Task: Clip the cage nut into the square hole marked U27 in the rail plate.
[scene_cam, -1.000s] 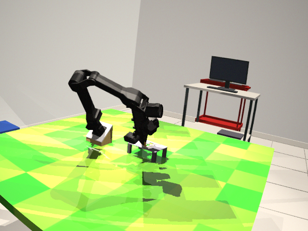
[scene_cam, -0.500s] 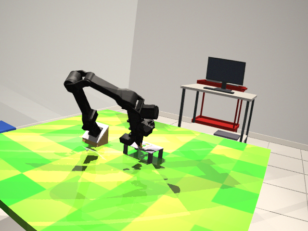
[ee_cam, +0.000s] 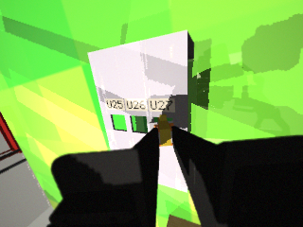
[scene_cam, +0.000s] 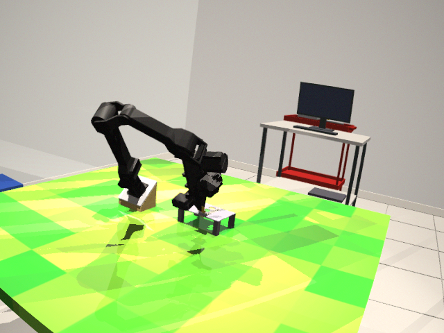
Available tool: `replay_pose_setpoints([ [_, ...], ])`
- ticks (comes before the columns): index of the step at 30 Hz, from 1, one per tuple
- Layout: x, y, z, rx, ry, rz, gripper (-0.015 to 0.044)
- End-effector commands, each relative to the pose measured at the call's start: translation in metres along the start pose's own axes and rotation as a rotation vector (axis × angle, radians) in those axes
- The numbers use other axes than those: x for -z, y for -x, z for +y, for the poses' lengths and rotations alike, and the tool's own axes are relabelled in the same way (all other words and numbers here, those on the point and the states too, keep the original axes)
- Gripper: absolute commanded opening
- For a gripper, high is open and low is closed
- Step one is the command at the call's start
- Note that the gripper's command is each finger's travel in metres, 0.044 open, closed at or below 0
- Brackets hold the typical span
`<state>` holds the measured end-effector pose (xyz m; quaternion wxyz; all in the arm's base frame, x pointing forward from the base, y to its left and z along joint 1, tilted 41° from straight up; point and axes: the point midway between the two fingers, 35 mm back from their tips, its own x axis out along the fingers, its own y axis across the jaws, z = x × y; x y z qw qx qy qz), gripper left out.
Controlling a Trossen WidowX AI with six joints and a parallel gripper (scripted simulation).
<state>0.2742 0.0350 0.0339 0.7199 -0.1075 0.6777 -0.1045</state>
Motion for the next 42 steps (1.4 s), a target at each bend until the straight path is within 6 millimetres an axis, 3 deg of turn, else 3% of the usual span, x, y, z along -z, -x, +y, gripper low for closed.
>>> replay_pose_setpoints([
  [1, 0.0002, -0.0002, -0.0001, -0.010, 0.003, 0.001, 0.0032],
  [42, 0.0002, 0.0000, -0.0047, -0.053, 0.003, 0.001, 0.0032],
])
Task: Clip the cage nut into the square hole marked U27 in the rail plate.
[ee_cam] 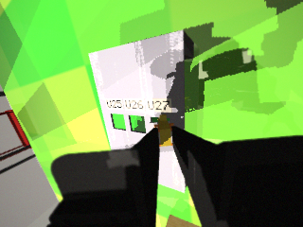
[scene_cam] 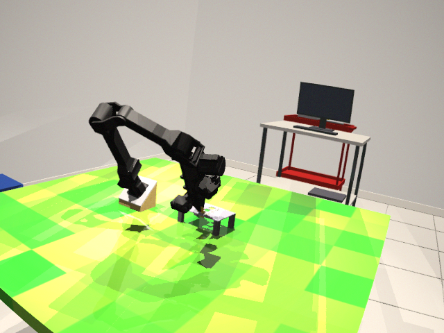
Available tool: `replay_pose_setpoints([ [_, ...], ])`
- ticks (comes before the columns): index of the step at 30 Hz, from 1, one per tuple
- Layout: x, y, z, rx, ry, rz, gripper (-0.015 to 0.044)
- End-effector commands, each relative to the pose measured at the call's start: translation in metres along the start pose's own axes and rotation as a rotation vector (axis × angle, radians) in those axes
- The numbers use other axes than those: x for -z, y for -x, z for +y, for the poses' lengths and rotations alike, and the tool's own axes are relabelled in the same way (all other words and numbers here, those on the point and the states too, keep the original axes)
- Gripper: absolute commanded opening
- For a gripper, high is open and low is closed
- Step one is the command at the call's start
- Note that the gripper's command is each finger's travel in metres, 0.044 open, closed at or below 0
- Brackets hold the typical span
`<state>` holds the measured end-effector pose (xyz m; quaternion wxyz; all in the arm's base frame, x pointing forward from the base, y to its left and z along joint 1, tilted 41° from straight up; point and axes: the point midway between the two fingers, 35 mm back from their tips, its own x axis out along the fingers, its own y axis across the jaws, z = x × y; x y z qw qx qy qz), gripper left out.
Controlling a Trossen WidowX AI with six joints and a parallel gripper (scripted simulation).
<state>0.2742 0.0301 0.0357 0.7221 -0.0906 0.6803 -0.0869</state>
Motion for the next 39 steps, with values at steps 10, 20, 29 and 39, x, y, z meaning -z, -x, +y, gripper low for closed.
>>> replay_pose_setpoints([
  [10, 0.0002, -0.0006, 0.0015, 0.028, 0.003, 0.001, 0.0032],
  [20, 0.0001, -0.0007, 0.0019, 0.042, 0.003, 0.001, 0.0032],
  [29, -0.0001, -0.0003, 0.0017, 0.042, 0.003, 0.001, 0.0032],
  [39, -0.0002, 0.0000, 0.0019, 0.049, 0.003, 0.001, 0.0032],
])
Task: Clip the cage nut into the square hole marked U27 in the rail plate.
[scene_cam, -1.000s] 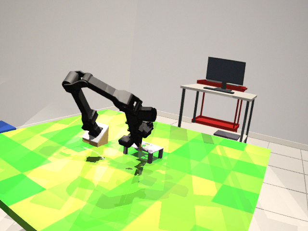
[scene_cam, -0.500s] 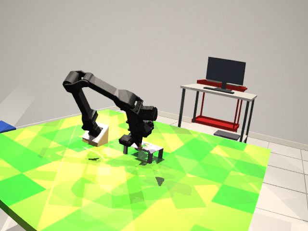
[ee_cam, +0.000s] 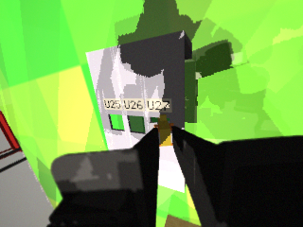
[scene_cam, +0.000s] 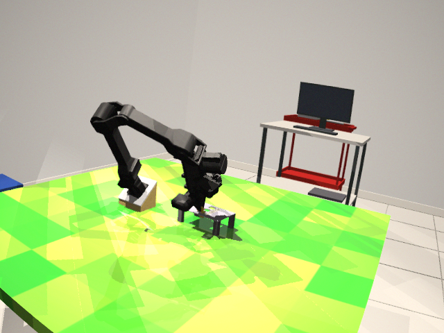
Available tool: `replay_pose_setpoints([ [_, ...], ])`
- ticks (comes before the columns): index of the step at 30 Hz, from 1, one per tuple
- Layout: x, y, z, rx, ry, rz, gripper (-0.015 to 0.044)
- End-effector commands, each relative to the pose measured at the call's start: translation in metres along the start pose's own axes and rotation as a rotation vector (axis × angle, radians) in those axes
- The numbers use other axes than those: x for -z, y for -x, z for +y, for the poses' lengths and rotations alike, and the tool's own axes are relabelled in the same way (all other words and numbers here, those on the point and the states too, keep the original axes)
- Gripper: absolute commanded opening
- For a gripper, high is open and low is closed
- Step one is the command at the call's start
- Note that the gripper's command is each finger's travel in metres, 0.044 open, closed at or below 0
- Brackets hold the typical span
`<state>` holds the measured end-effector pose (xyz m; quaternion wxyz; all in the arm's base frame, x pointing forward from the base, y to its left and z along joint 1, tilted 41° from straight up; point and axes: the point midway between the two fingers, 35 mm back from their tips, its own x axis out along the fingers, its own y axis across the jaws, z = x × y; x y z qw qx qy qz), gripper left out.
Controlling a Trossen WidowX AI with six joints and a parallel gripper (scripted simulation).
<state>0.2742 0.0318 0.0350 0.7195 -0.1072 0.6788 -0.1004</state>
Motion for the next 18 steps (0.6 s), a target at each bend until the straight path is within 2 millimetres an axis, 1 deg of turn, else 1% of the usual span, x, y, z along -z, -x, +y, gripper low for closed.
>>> replay_pose_setpoints([
  [1, -0.0002, 0.0002, 0.0001, 0.007, -0.003, 0.000, 0.0032],
  [18, -0.0002, 0.0000, 0.0020, 0.046, -0.003, 0.000, 0.0032],
])
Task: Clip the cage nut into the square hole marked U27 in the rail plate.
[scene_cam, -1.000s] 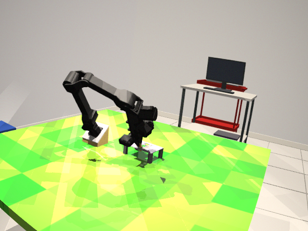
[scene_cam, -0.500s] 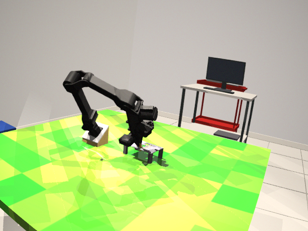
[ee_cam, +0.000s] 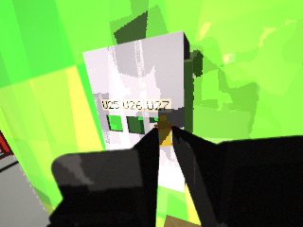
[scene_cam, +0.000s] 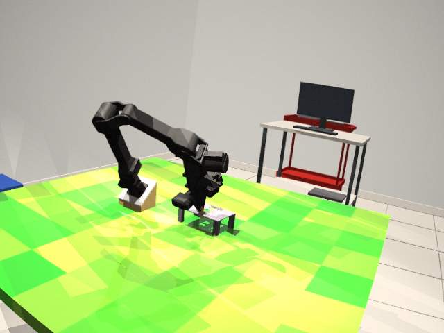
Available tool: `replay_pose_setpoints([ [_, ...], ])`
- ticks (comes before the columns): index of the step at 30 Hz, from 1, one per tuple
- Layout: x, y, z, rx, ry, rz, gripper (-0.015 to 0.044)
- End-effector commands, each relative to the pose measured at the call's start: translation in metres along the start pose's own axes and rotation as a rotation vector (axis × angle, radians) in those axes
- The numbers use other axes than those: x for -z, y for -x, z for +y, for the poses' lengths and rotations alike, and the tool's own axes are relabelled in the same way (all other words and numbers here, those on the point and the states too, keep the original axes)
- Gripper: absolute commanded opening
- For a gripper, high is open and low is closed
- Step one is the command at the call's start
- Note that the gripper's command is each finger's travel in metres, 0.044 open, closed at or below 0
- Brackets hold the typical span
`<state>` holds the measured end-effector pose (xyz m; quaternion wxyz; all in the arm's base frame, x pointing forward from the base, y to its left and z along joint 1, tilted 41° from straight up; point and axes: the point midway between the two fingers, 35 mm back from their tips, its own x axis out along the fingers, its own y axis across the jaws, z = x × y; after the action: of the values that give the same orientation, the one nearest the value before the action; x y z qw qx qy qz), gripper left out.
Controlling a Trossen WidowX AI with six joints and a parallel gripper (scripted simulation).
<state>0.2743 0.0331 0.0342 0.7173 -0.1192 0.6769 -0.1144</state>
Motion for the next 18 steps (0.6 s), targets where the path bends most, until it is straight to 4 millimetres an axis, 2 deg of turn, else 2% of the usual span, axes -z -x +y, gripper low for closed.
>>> replay_pose_setpoints([
  [1, -0.0002, 0.0003, 0.0006, 0.010, -0.002, -0.001, 0.0032],
  [18, -0.0003, 0.0003, 0.0024, 0.047, -0.002, -0.001, 0.0032],
])
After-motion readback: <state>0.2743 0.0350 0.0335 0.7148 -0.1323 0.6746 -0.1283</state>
